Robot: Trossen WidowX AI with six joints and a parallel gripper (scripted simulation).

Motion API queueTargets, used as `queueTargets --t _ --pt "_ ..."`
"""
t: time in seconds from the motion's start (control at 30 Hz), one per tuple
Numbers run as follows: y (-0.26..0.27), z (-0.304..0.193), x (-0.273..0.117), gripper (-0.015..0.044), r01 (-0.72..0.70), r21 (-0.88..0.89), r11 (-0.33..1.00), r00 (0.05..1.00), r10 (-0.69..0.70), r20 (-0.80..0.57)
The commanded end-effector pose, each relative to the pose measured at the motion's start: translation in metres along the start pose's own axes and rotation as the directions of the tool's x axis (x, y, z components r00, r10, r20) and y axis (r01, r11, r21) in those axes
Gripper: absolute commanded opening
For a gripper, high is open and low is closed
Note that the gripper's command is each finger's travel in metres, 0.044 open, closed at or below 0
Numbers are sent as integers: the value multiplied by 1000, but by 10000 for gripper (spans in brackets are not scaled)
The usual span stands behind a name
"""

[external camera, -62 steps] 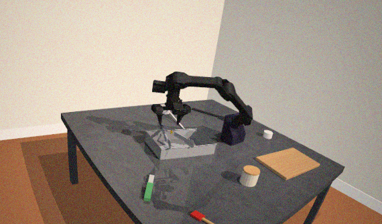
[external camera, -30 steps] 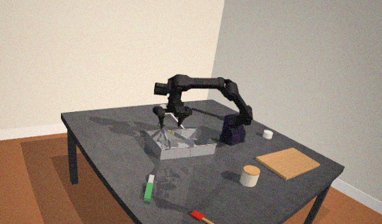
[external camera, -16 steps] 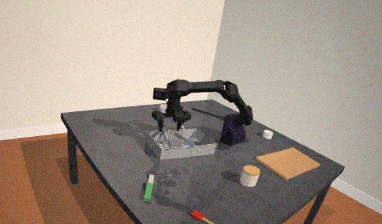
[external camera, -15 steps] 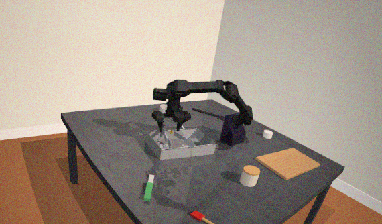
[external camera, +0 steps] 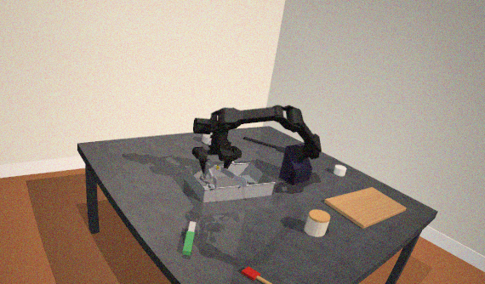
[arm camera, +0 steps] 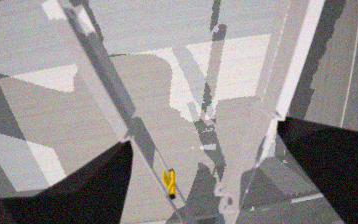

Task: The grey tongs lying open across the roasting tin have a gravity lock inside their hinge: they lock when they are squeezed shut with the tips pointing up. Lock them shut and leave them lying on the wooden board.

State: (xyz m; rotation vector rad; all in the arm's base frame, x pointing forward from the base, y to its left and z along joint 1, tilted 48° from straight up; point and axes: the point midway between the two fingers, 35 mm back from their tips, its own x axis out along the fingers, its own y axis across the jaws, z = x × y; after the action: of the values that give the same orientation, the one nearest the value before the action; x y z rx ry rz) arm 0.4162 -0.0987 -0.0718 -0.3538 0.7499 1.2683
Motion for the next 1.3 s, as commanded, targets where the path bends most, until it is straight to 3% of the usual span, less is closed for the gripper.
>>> queueTargets --t 0.0,0.6,0.73,1.27 --pt "1 1 6 440 0 2 1000 1000 0 5" --pt "4 2 33 440 -2 2 1000 1000 2 9" --pt "4 1 30 335 -3 -1 1000 1000 3 4" --pt "4 1 30 228 -3 -1 1000 1000 3 4"
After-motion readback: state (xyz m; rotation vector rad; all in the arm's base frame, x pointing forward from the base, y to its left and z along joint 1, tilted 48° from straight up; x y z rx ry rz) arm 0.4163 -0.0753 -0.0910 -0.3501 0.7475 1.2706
